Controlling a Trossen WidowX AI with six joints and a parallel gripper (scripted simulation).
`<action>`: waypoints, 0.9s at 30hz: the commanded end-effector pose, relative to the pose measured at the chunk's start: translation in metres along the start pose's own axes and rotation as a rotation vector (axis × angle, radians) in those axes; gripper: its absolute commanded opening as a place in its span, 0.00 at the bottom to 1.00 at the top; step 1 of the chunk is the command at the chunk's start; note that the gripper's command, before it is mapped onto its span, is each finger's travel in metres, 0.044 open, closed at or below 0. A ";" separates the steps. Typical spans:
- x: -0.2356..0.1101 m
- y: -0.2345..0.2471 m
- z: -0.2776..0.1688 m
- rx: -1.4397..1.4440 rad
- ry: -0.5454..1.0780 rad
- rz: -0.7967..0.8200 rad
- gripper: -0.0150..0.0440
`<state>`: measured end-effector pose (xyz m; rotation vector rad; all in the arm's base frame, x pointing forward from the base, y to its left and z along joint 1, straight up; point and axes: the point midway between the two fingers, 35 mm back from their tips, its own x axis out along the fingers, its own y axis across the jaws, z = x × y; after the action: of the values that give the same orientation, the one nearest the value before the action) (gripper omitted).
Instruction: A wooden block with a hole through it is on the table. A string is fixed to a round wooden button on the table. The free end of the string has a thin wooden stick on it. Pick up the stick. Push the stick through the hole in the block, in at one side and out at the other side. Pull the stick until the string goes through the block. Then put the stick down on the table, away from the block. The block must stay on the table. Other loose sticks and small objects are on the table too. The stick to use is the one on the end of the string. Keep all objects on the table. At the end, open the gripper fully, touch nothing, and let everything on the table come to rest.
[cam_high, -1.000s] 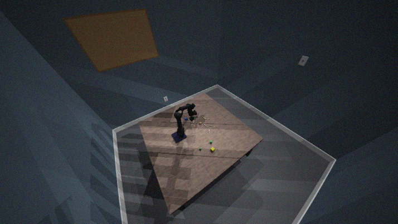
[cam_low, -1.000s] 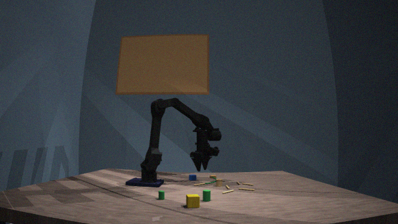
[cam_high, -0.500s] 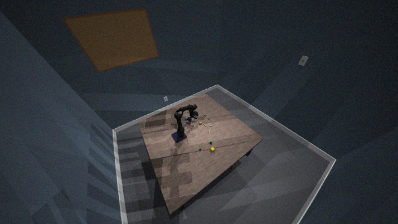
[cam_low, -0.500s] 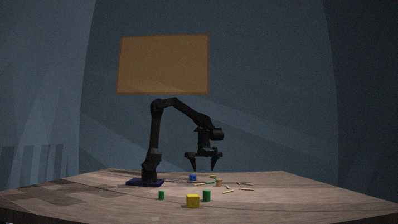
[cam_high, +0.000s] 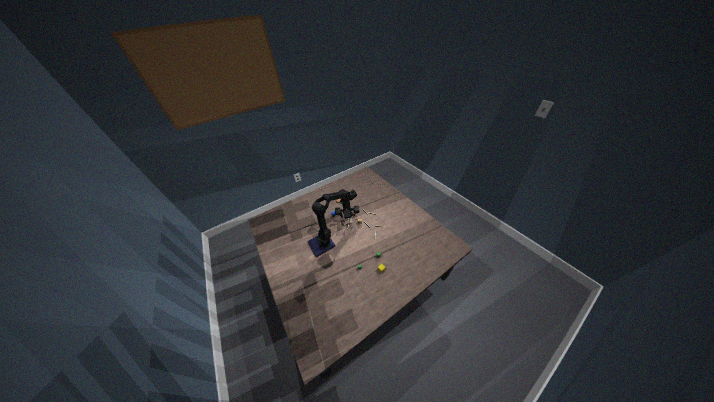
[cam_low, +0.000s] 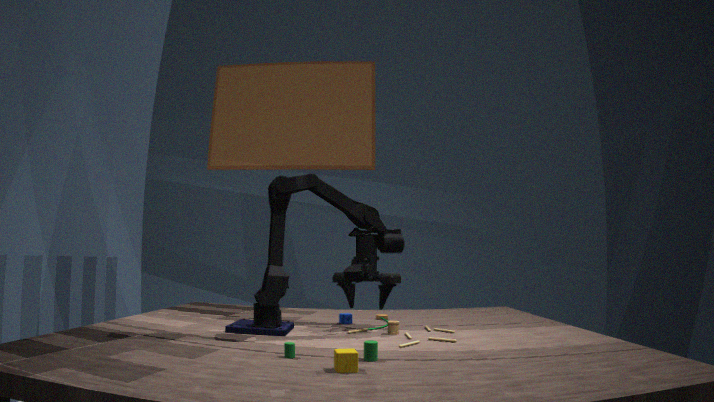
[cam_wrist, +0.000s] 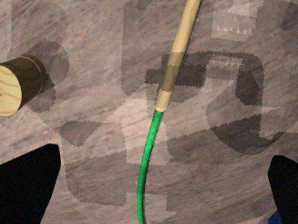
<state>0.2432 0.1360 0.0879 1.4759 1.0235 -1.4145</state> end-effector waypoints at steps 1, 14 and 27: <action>0.003 0.002 0.008 0.217 -0.002 -0.008 1.00; 0.003 0.002 0.008 0.217 -0.002 -0.008 0.78; 0.003 0.002 0.008 0.217 -0.002 -0.008 0.47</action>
<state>0.2428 0.1276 0.0854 1.6183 0.8952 -1.5681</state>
